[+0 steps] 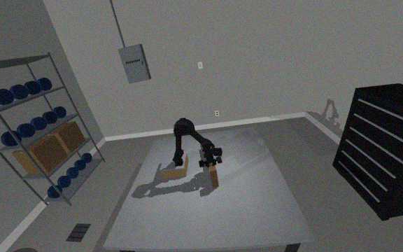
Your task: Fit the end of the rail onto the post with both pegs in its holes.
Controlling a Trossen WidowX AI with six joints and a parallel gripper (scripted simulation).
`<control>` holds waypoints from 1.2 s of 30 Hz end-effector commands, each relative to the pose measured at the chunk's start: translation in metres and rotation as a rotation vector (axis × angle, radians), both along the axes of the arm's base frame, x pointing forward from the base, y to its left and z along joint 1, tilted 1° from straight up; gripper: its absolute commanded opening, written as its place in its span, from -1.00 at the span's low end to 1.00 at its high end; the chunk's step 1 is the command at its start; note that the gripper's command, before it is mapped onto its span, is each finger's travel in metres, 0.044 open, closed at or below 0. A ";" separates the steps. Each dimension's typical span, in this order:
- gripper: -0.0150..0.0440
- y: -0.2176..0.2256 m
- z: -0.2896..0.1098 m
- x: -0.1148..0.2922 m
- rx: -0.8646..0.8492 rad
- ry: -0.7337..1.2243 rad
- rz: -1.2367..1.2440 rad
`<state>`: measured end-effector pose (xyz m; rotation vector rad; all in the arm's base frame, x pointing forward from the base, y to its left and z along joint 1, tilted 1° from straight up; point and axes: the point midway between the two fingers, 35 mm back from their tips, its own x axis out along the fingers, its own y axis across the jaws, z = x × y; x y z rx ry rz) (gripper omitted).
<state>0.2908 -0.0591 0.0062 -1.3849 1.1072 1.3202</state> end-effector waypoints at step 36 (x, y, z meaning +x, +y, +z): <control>-0.49 -0.013 0.002 0.005 -0.003 -0.008 0.003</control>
